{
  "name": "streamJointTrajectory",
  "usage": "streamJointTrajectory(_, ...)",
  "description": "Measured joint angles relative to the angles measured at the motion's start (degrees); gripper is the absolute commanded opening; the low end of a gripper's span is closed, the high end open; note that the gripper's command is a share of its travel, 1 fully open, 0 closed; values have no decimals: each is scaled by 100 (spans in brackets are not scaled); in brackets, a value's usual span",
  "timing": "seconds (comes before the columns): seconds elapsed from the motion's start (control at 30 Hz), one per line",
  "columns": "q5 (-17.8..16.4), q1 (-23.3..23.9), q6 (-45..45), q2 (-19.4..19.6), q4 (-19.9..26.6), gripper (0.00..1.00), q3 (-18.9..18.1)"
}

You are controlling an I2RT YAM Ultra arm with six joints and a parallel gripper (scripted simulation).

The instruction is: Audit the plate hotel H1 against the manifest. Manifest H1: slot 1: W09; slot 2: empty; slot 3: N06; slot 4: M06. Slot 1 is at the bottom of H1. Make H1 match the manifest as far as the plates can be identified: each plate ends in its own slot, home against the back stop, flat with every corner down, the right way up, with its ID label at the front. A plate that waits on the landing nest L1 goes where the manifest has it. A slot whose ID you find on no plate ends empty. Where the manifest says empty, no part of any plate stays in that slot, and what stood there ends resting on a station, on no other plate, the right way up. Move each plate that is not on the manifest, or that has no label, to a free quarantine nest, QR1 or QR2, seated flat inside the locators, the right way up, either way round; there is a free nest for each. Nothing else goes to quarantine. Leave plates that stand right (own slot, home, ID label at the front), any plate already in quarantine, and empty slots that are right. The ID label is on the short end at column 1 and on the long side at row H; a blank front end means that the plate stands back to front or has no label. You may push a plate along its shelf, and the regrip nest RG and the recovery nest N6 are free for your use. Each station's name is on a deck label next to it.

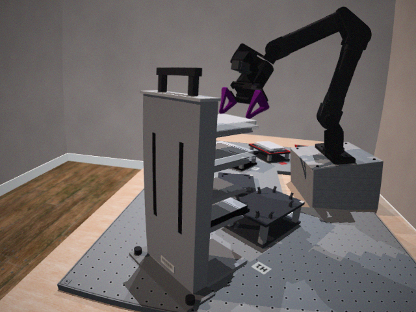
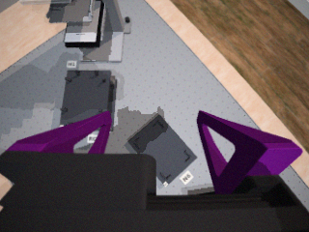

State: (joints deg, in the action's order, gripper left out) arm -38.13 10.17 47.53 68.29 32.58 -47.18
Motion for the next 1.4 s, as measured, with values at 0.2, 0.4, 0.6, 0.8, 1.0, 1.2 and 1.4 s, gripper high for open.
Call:
streamJointTrajectory(0.2, 258, -409, -433, -153, -236, 100, 111)
streamJointTrajectory(0.4, 549, -850, -831, -341, -446, 100, 313)
streamJointTrajectory(0.6, 866, -1340, -1233, -669, -581, 100, 544)
streamJointTrajectory(0.8, 1158, -1714, -1576, -876, -697, 100, 675)
streamJointTrajectory(1.0, 1517, -2269, -1947, -1093, -778, 100, 857)
streamJointTrajectory(1.2, 1947, -2889, -2363, -1290, -876, 100, 994)
streamJointTrajectory(1.4, 2328, -3324, -2706, -1386, -962, 100, 1064)
